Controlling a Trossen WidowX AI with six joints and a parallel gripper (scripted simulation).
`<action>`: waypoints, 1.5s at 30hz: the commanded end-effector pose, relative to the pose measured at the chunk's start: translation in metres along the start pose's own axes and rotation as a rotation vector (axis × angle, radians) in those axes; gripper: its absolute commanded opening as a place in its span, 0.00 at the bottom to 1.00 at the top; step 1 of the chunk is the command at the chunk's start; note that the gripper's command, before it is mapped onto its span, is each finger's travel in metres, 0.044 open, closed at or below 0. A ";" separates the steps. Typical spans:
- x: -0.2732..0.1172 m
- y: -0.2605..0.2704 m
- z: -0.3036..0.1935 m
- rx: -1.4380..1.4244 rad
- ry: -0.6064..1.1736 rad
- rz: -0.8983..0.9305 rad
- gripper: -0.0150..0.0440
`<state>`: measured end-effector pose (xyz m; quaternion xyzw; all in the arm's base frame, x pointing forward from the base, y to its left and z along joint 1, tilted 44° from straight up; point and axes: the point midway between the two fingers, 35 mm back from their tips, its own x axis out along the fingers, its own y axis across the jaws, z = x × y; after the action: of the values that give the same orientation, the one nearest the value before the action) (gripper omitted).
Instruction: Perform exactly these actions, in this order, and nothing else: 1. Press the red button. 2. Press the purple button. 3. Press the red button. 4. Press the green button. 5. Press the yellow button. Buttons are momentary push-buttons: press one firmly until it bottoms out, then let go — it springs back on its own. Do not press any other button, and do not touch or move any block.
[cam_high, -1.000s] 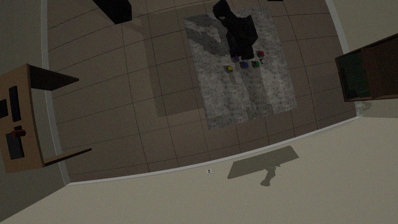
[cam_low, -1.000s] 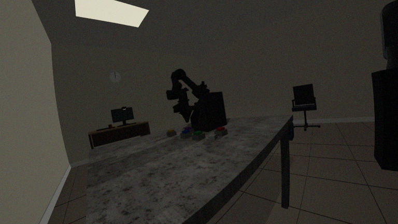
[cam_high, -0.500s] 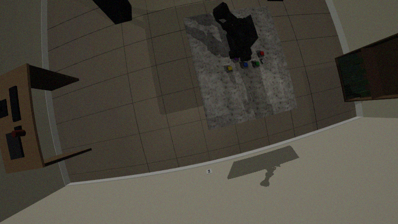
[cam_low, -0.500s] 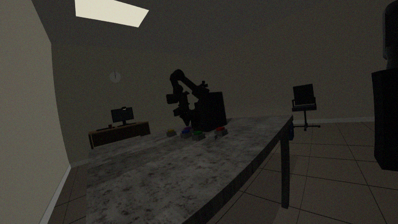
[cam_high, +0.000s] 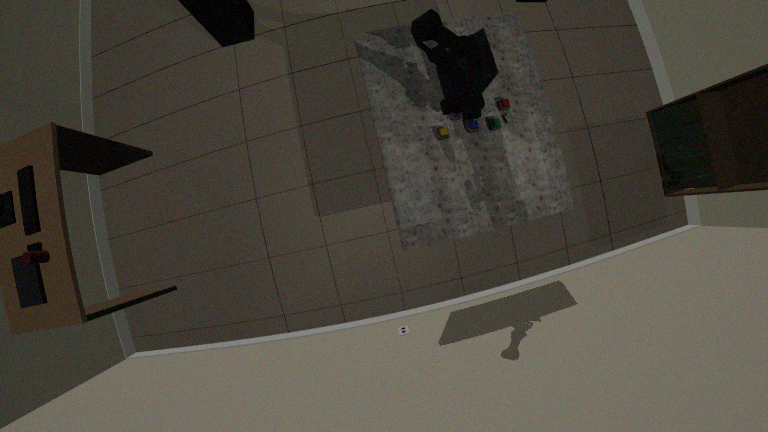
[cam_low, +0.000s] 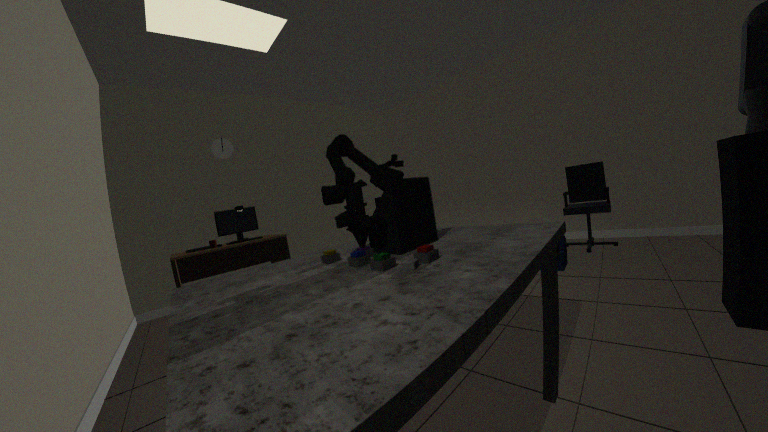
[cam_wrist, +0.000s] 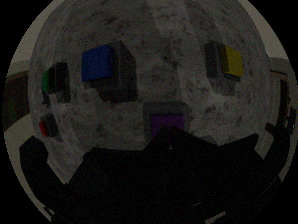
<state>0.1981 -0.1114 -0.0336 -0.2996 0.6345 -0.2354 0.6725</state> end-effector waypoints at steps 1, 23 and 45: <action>0.001 0.000 -0.001 -0.003 0.004 0.002 0.29; -0.049 0.002 0.002 -0.002 0.003 0.010 0.29; -0.114 0.138 0.034 -0.014 -0.006 0.067 0.29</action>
<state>0.2175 0.0427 -0.0244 -0.2853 0.6406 -0.2091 0.6815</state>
